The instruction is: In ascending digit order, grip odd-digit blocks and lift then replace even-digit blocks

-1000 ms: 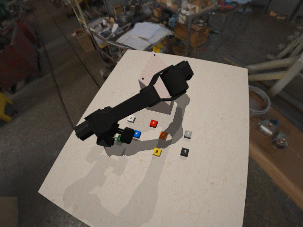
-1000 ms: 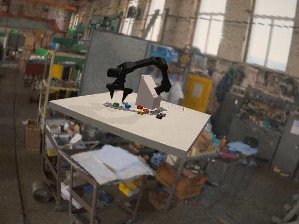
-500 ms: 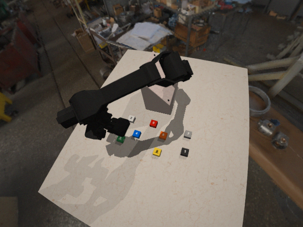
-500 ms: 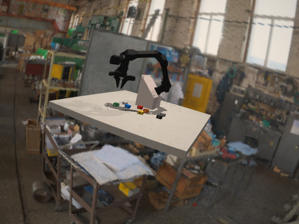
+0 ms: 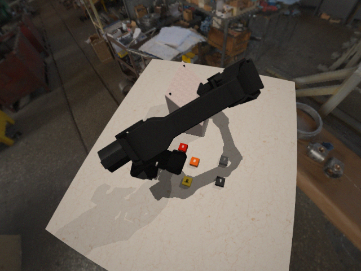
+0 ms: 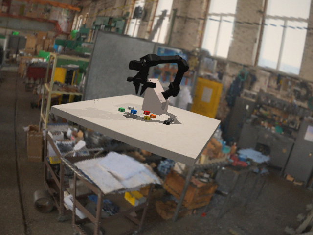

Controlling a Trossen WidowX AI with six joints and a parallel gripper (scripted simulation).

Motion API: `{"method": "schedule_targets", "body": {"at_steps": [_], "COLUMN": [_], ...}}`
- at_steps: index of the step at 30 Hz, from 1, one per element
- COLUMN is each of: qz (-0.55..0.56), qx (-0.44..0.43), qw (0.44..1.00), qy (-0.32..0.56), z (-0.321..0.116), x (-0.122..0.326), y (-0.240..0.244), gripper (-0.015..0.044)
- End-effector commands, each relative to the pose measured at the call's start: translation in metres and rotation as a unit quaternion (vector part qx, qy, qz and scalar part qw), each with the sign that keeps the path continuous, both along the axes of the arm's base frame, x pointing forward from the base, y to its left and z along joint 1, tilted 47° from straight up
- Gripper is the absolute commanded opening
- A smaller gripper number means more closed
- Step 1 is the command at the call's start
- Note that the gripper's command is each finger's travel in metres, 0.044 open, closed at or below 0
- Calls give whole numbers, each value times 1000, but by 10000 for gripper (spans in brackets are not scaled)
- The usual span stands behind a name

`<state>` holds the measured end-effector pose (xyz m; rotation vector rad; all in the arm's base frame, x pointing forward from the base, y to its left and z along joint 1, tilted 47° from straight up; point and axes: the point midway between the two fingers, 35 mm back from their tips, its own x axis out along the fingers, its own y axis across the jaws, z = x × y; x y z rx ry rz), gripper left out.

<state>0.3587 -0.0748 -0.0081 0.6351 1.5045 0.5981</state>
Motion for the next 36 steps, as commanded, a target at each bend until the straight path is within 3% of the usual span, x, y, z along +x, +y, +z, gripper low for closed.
{"method": "schedule_targets", "body": {"at_steps": [1,13,21,27,31,36], "qz": [-1,-4,-3,-3,-3,-3], "qx": [-2,10,16,16,18,18], "qw": [1000,1000,1000,1000,1000,1000], "qy": [0,-12,-13,-14,-14,-14], "z": [41,139,150,102,96,94], "x": [-10,-91,-115,-113,-114,-114], "y": [36,139,156,207,216,217], "gripper": [120,120,120,278,383,400]}}
